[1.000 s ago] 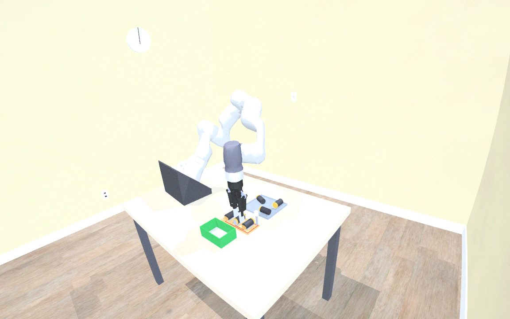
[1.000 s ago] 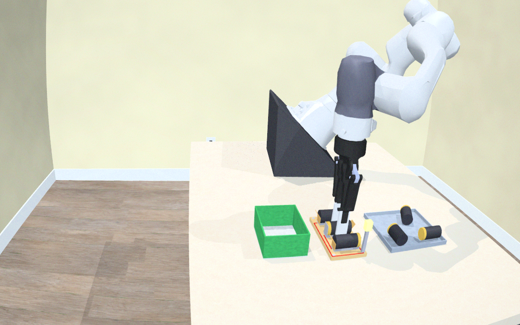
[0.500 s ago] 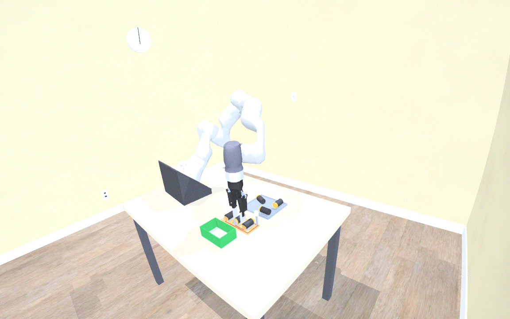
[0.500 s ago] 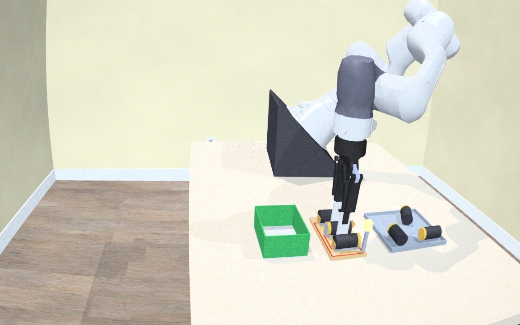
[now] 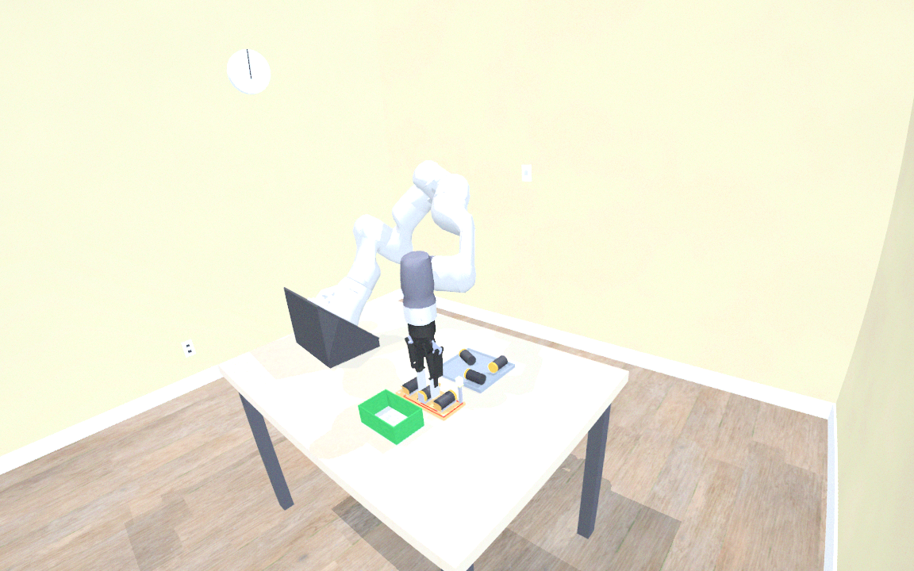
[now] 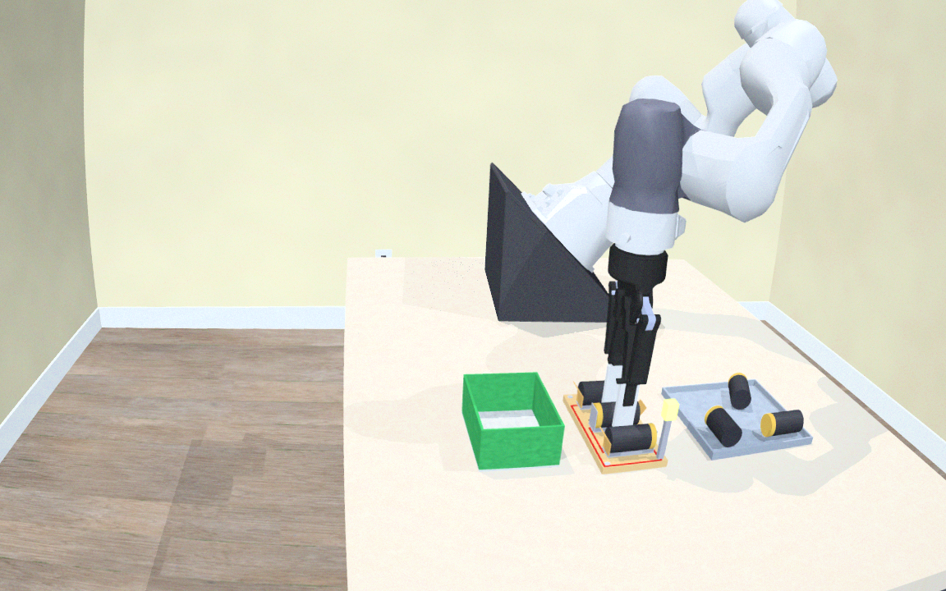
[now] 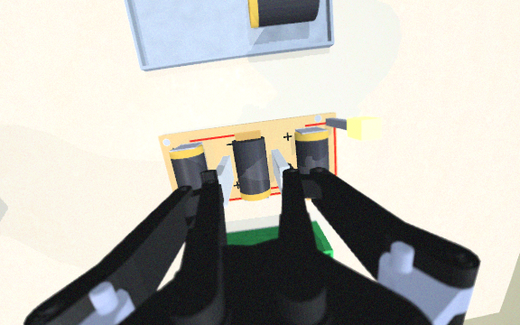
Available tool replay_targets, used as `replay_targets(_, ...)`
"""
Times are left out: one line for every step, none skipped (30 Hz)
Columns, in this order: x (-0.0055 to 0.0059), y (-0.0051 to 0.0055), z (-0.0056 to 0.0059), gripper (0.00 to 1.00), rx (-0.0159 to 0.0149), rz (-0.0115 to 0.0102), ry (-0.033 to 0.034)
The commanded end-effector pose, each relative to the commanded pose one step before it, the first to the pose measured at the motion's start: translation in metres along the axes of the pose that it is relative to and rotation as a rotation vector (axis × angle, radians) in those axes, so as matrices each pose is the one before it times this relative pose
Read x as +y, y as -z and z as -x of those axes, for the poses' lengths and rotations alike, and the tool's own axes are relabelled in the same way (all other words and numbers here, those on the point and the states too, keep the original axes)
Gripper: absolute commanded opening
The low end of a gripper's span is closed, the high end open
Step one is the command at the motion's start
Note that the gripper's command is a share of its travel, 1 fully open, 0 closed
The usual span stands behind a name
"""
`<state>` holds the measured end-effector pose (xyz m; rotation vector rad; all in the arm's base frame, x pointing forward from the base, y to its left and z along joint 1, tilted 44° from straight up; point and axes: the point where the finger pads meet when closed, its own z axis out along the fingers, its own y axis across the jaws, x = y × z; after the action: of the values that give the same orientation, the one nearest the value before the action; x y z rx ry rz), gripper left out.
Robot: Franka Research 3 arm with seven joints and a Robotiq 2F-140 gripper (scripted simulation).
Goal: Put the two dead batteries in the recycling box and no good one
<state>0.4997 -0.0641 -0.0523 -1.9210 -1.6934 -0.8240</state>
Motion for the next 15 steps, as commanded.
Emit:
replay_targets(0.00100,0.01196,0.00035,0.29,-0.00047,0.00253,0.00126)
replay_targets(0.00000,0.00000,0.00000,0.29,0.00000,0.00000,0.00000)
replay_targets(0.00000,0.00000,0.00000,0.29,0.00000,0.00000,0.00000)
replay_targets(0.00000,0.00411,0.00000,0.29,0.00000,0.00000,0.00000)
replay_targets(0.00000,0.00445,0.00000,0.29,0.00000,0.00000,0.00000)
replay_targets(0.00000,0.00470,0.00000,0.29,0.00000,0.00000,0.00000)
replay_targets(0.00000,0.00483,0.00000,0.29,0.00000,0.00000,0.00000)
replay_targets(0.00000,0.00485,0.00000,0.29,0.00000,0.00000,0.00000)
replay_targets(0.00000,0.00475,0.00000,0.29,0.00000,0.00000,0.00000)
replay_targets(0.00000,0.00452,0.00000,0.29,0.00000,0.00000,0.00000)
replay_targets(0.00000,0.00416,0.00000,0.29,0.00000,0.00000,0.00000)
replay_targets(-0.00001,0.00369,0.00000,0.29,0.00000,0.00000,-0.00001)
replay_targets(0.00001,0.00316,0.00000,0.29,0.00001,0.00000,0.00001)
replay_targets(0.00000,0.00253,0.00000,0.29,0.00000,0.00000,0.00000)
replay_targets(0.00000,0.00190,0.00000,0.29,0.00000,0.00000,0.00000)
